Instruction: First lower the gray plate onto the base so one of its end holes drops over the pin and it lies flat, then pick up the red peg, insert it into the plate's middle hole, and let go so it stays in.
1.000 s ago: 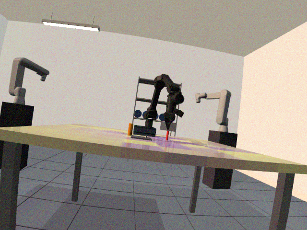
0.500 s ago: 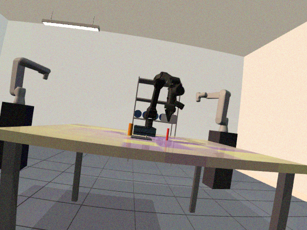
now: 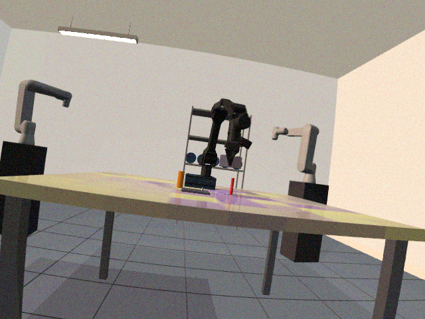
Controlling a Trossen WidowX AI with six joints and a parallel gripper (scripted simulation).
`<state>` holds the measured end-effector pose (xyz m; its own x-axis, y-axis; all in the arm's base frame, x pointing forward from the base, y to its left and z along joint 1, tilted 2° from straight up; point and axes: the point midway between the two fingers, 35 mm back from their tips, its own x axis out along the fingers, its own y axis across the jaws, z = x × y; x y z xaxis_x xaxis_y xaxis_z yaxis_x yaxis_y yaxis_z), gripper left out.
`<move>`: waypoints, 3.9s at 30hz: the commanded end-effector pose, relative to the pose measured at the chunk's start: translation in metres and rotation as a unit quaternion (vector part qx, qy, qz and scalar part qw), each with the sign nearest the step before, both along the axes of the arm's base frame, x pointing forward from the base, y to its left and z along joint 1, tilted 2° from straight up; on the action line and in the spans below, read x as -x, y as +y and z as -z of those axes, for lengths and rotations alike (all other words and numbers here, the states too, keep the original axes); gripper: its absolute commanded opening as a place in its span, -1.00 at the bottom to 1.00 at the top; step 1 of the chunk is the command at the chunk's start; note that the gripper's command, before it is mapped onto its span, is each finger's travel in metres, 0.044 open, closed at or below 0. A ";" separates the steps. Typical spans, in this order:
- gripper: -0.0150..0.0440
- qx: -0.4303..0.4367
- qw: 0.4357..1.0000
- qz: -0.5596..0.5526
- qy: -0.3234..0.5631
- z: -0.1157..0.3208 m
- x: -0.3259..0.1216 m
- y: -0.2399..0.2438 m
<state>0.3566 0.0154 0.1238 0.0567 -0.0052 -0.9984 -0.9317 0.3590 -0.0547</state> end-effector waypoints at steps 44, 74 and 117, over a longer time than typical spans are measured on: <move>-0.49 0.023 0.966 -0.259 0.000 0.068 0.006 -0.133; -0.49 0.025 0.962 -0.272 0.000 0.086 0.006 -0.140; 0.84 0.025 0.963 -0.269 -0.002 0.107 0.004 -0.140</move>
<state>0.3521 -0.1250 0.0166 0.0674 -0.0218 -0.9975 -0.9818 -0.1795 -0.0624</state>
